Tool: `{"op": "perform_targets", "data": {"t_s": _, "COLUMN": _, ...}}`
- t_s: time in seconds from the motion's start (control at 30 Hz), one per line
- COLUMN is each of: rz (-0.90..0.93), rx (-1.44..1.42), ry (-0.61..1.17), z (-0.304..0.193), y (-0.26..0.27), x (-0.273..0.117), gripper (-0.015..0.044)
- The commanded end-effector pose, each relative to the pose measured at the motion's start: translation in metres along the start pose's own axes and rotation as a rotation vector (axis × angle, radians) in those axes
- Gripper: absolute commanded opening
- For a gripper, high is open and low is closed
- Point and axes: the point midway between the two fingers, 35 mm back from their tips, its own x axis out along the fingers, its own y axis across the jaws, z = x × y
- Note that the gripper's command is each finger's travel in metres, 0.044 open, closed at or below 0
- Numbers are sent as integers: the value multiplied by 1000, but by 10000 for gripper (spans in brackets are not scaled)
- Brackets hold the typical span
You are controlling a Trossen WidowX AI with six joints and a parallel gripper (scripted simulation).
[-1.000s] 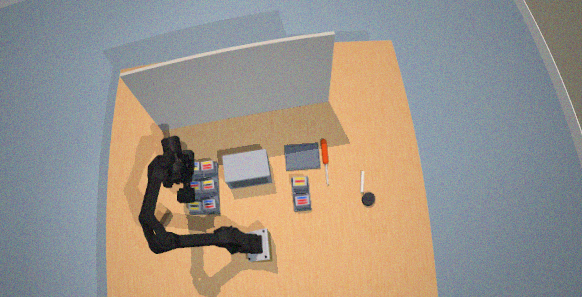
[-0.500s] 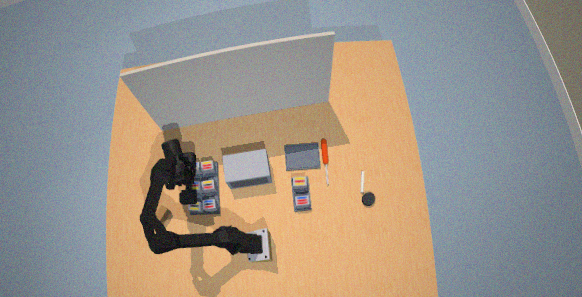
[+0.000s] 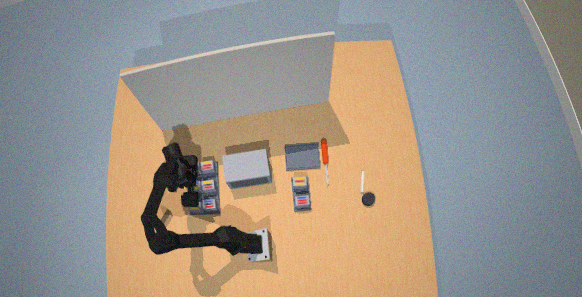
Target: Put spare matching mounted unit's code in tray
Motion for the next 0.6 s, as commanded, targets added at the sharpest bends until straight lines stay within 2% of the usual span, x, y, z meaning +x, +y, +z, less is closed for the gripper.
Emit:
{"op": "perform_targets", "data": {"t_s": 0.0, "rz": 2, "rx": 8, "ry": 2, "z": -1, "y": 2, "x": 7, "gripper": 300}}
{"op": "perform_targets", "data": {"t_s": 0.3, "rz": 2, "rx": 9, "ry": 2, "z": -1, "y": 2, "x": 8, "gripper": 300}}
{"op": "perform_targets", "data": {"t_s": 0.5, "rz": 2, "rx": 1, "ry": -2, "z": 0, "y": 2, "x": 7, "gripper": 143}}
{"op": "perform_targets", "data": {"t_s": 0.57, "rz": 2, "rx": 1, "ry": -2, "z": 0, "y": 2, "x": 7, "gripper": 129}}
